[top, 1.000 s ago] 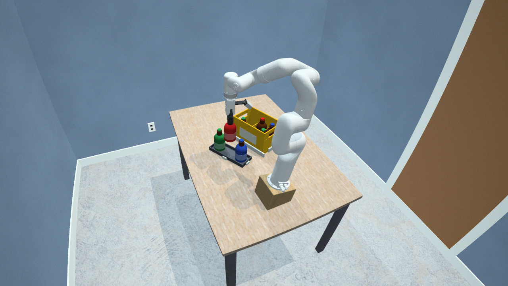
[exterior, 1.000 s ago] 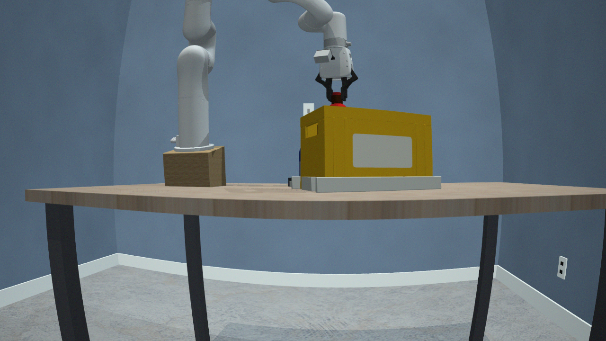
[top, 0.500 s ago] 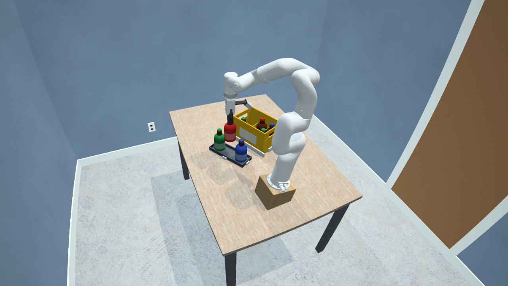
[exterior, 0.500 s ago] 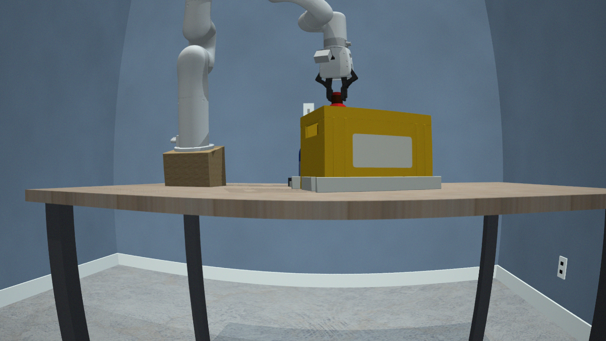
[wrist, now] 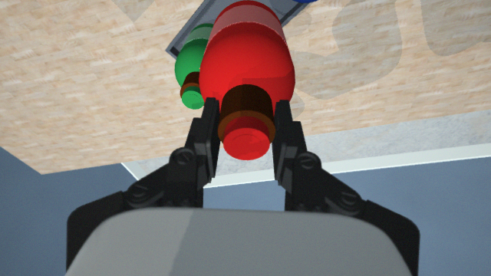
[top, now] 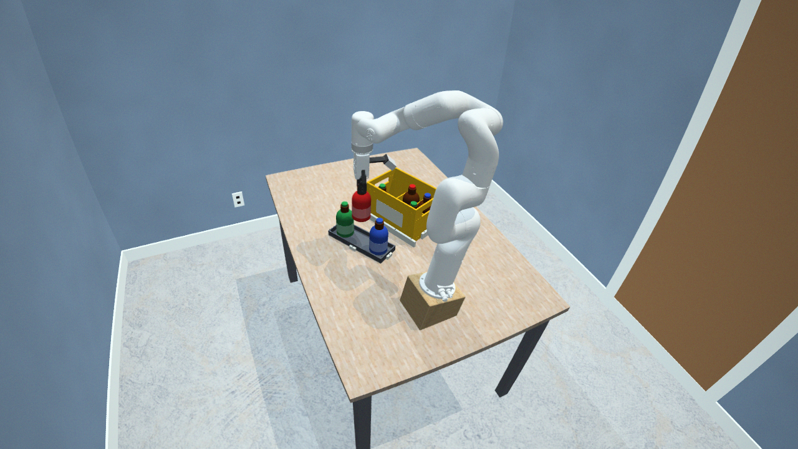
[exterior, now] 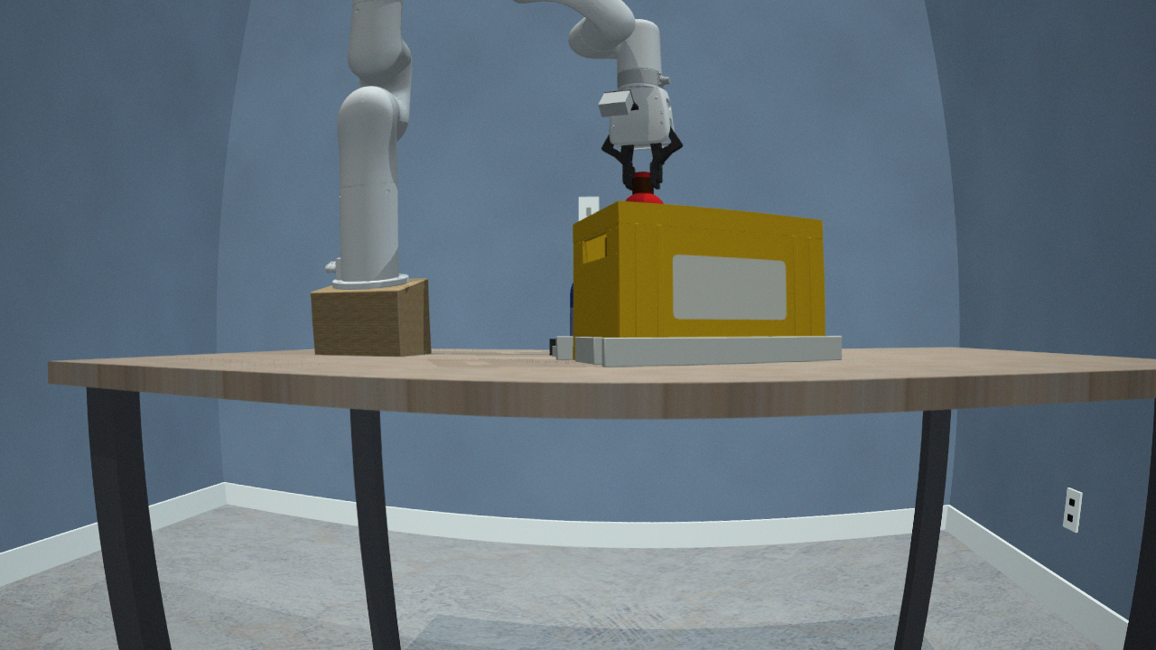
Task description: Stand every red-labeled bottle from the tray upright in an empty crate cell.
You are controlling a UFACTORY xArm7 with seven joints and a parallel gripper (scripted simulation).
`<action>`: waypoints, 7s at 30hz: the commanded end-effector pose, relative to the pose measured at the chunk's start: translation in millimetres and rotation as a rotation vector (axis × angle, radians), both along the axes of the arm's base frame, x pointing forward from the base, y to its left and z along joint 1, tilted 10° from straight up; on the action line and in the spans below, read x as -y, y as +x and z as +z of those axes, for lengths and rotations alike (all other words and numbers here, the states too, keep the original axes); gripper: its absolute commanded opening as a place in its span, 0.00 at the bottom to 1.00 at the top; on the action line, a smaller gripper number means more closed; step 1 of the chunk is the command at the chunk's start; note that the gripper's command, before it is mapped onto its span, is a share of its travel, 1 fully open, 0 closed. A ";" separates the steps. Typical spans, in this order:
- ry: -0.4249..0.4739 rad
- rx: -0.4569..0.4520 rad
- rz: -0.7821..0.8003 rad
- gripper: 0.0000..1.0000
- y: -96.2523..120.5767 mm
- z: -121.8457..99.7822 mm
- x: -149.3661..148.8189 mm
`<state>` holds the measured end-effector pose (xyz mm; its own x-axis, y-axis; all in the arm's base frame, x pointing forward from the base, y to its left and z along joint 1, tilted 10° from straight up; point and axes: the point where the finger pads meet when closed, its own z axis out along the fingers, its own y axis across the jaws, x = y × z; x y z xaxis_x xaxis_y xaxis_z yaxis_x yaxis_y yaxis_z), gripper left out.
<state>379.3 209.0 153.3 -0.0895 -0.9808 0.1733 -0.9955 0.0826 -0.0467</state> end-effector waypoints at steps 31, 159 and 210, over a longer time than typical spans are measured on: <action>0.003 0.004 0.001 0.00 -0.1 32.3 -6.5; 0.003 0.004 0.001 0.00 17.1 60.6 6.2; 0.003 0.004 0.001 0.00 93.2 75.9 76.8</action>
<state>467.0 134.5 226.1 -0.0912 -0.9807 0.1730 -0.9954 0.0843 -0.0463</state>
